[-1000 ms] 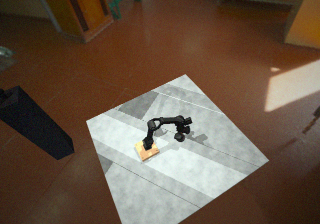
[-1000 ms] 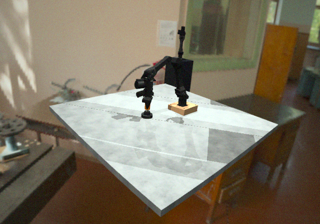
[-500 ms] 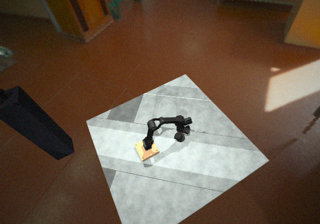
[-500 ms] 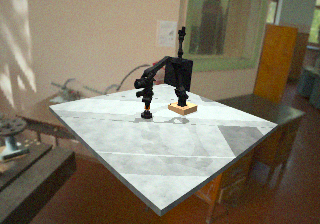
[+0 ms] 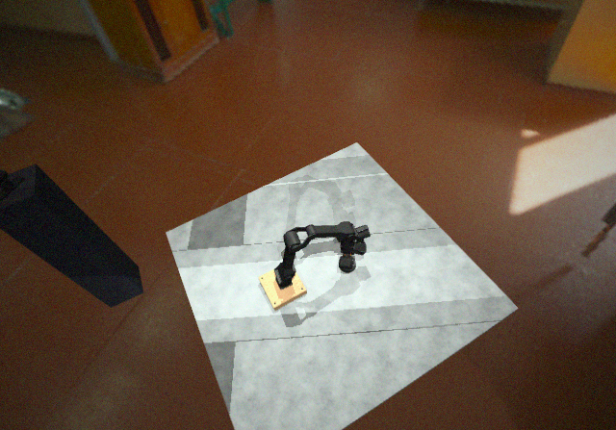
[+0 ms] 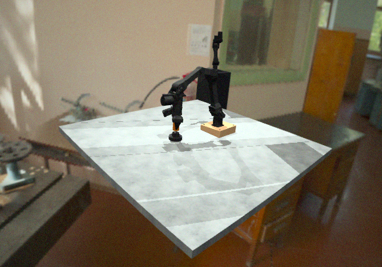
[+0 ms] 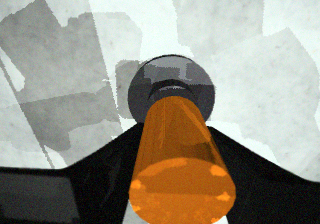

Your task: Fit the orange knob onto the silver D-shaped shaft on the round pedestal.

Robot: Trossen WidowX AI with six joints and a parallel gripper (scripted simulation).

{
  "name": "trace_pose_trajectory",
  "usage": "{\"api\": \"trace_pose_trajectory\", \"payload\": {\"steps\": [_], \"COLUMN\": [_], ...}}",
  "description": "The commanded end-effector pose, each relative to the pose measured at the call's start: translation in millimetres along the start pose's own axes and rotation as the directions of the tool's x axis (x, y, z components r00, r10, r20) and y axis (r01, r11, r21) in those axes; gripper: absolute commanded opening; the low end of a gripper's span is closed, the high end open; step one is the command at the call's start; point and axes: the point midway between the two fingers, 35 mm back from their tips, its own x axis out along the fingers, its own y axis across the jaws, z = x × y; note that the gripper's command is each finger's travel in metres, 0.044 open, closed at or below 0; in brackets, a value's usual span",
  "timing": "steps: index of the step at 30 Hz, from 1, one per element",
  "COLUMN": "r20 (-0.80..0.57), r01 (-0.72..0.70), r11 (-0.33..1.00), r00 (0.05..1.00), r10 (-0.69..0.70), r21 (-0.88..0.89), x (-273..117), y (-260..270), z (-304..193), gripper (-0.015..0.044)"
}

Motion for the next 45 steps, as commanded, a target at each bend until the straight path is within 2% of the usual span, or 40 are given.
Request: {"api": "trace_pose_trajectory", "payload": {"steps": [1,20,28,45], "r20": [-0.001,-0.001,-0.001,-0.001], "r01": [-0.003,-0.003,-0.003,-0.003], "r11": [1.0,1.0,0.976,0.976], "r00": [1.0,1.0,1.0,1.0], "r10": [0.003,0.003,0.003,0.003], "r21": [-0.01,-0.01,-0.217,-0.217], "x": [1.2,-3.1,-1.7,1.6], "y": [0.0,1.1,0.9,0.5], "z": [-0.8,1.4,1.2,0.4], "gripper": [0.0,0.0,0.0,0.0]}}
